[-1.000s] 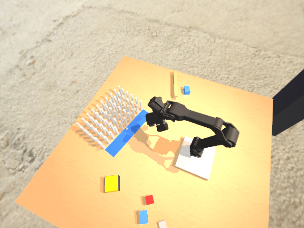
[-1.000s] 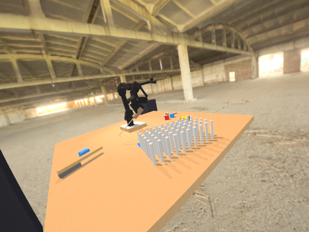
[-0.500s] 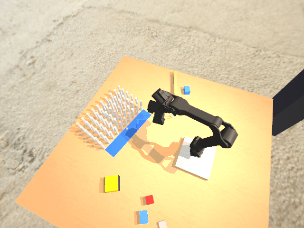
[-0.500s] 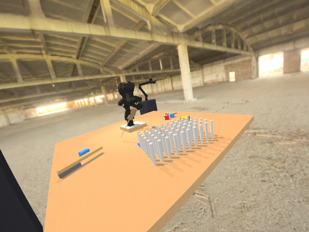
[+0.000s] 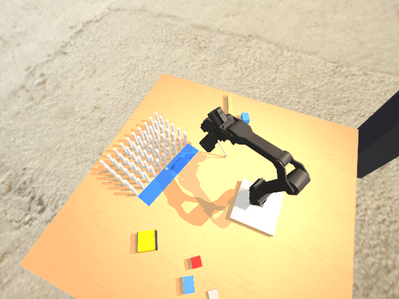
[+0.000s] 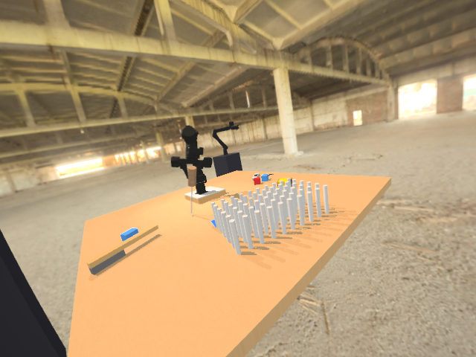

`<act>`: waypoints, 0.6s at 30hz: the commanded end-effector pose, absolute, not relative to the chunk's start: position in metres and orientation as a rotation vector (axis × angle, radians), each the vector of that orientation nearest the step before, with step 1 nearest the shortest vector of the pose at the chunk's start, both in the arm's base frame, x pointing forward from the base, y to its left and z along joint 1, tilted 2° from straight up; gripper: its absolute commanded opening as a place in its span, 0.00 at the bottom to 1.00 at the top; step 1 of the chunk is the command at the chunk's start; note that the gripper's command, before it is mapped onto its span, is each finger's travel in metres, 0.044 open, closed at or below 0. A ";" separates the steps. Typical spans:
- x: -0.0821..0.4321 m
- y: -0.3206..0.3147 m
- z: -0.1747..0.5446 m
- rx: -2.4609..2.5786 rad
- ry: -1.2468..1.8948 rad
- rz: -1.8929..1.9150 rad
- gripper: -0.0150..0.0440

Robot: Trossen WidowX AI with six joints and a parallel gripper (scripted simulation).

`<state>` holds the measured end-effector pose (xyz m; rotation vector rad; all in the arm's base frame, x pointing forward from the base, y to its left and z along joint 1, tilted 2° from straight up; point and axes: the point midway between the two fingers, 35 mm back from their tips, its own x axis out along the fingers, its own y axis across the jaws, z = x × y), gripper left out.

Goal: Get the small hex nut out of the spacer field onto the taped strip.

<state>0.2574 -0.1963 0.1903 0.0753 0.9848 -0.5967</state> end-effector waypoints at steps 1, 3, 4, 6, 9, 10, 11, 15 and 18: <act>0.250 -0.208 0.191 0.183 0.941 -0.677 0.25; 0.249 -0.209 0.194 0.199 0.904 -0.699 0.25; 0.248 -0.209 0.196 0.210 0.884 -0.711 0.25; 0.245 -0.212 0.199 0.242 0.852 -0.739 0.25; 0.241 -0.220 0.198 0.316 0.827 -0.789 0.25; 0.240 -0.222 0.198 0.340 0.818 -0.806 0.25; 0.238 -0.225 0.198 0.365 0.810 -0.823 0.25; 0.230 -0.238 0.199 0.463 0.763 -0.896 0.25; 0.224 -0.248 0.199 0.535 0.725 -0.950 0.25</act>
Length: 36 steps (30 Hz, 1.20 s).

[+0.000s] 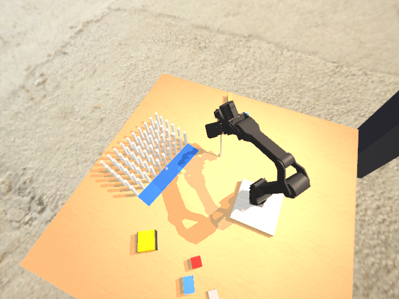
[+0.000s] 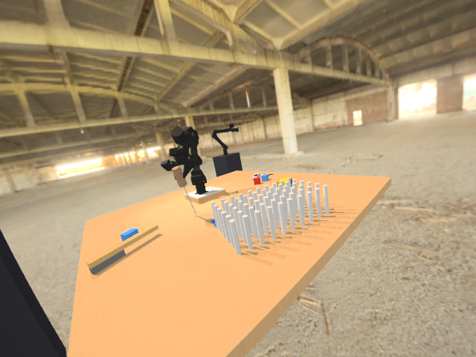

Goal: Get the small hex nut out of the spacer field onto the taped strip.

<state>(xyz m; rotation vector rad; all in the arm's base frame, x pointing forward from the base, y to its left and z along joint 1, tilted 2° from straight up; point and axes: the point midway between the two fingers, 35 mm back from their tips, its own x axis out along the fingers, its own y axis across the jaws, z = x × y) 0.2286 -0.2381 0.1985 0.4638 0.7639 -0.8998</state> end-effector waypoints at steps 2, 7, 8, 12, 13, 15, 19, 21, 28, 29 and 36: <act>0.220 -0.255 0.199 0.583 0.698 -0.985 0.25; 0.209 -0.269 0.199 0.717 0.628 -1.074 0.25; 0.207 -0.271 0.199 0.745 0.614 -1.091 0.25; 0.198 -0.282 0.198 0.854 0.551 -1.161 0.25; 0.195 -0.284 0.198 0.881 0.534 -1.178 0.25; 0.191 -0.289 0.198 0.935 0.500 -1.212 0.25; 0.181 -0.299 0.197 1.042 0.428 -1.278 0.25; 0.176 -0.304 0.197 1.095 0.390 -1.310 0.25; 0.157 -0.320 0.196 1.276 0.243 -1.417 0.25; 0.154 -0.322 0.195 1.302 0.221 -1.432 0.25; 0.133 -0.337 0.194 1.476 0.054 -1.528 0.25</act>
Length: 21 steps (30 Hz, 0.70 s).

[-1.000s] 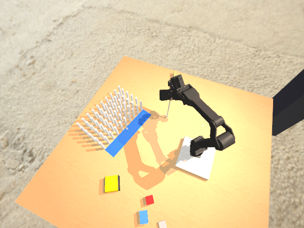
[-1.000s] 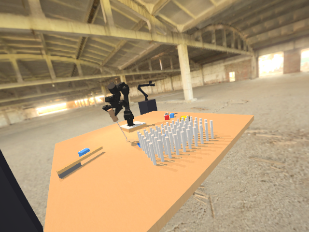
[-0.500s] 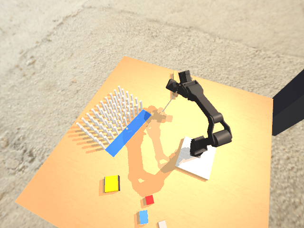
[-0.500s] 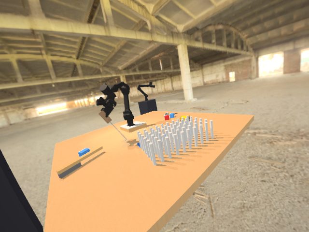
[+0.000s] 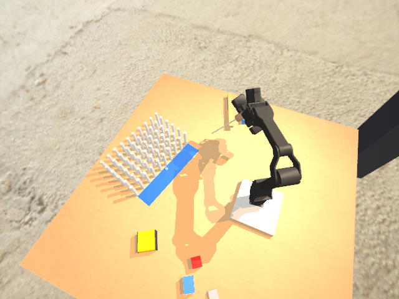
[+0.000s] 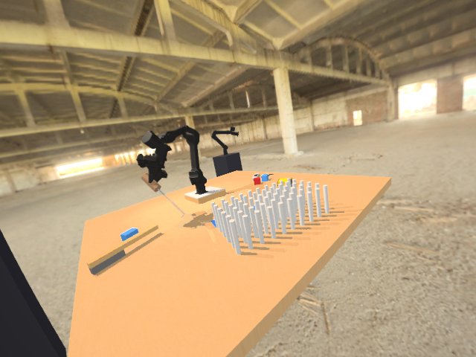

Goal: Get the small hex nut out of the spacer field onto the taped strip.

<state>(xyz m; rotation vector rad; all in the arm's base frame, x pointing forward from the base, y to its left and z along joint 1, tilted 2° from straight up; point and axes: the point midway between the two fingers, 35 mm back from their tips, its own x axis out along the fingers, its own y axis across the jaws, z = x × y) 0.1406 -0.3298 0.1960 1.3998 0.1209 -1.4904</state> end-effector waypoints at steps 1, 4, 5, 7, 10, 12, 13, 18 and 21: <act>0.130 -0.339 0.194 1.501 0.028 -1.541 0.25; 0.121 -0.345 0.193 1.573 -0.051 -1.578 0.25; 0.118 -0.347 0.193 1.597 -0.078 -1.590 0.25; 0.111 -0.351 0.192 1.643 -0.134 -1.613 0.25; 0.101 -0.356 0.192 1.712 -0.220 -1.645 0.25; 0.095 -0.360 0.191 1.757 -0.280 -1.665 0.25; 0.091 -0.361 0.191 1.780 -0.310 -1.675 0.25; 0.074 -0.369 0.190 1.886 -0.469 -1.717 0.25; 0.063 -0.373 0.189 1.946 -0.570 -1.739 0.25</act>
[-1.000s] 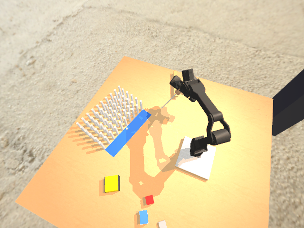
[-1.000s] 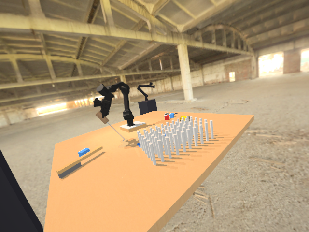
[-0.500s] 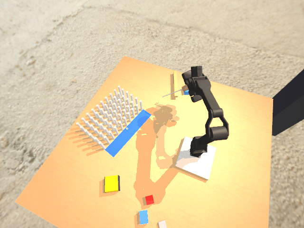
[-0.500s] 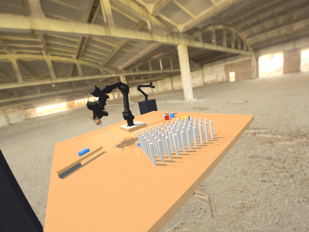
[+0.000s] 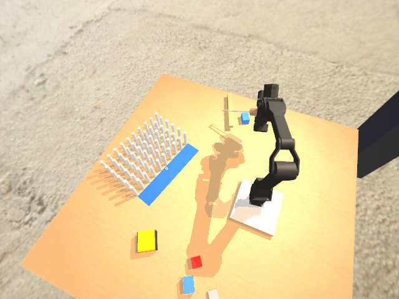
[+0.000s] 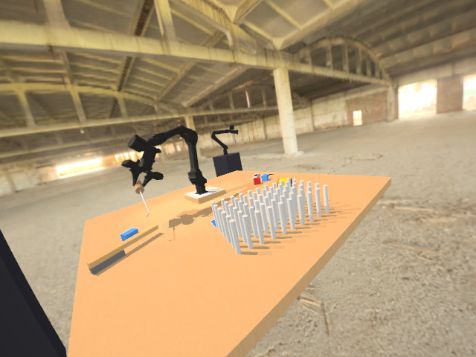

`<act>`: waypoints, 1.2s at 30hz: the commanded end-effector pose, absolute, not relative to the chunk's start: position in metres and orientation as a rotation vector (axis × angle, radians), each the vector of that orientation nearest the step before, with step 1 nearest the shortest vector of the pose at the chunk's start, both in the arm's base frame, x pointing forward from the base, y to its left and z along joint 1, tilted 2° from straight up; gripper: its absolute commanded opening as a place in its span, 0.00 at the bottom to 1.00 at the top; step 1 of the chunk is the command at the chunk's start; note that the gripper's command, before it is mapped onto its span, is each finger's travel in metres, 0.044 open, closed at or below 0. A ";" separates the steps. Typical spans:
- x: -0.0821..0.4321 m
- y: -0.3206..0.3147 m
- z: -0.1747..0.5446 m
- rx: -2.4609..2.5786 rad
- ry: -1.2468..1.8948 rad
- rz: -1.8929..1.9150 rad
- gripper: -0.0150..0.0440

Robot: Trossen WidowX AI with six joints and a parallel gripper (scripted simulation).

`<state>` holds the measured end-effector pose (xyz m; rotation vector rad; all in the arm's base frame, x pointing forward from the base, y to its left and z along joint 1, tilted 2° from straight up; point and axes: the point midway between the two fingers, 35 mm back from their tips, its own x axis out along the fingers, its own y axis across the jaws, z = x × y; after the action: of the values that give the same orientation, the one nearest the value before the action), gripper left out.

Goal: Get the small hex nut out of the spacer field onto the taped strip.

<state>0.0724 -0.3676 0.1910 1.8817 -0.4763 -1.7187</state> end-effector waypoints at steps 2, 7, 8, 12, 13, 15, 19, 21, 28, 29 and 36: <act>0.056 -0.376 0.188 1.984 -0.639 -1.752 0.25; 0.037 -0.382 0.187 2.075 -0.819 -1.775 0.25; 0.033 -0.383 0.187 2.092 -0.855 -1.778 0.25; 0.018 -0.387 0.185 2.159 -1.007 -1.785 0.25; 0.015 -0.388 0.185 2.175 -1.046 -1.785 0.25; 0.007 -0.390 0.184 2.206 -1.125 -1.785 0.25; -0.008 -0.393 0.183 2.263 -1.288 -1.776 0.25; -0.016 -0.394 0.182 2.289 -1.372 -1.768 0.25; -0.043 -0.397 0.180 2.364 -1.680 -1.719 0.25; -0.047 -0.398 0.180 2.372 -1.726 -1.709 0.25; -0.075 -0.399 0.177 2.415 -2.054 -1.617 0.25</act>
<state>-0.0639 -0.3965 0.1797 2.3940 -1.9189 -1.6593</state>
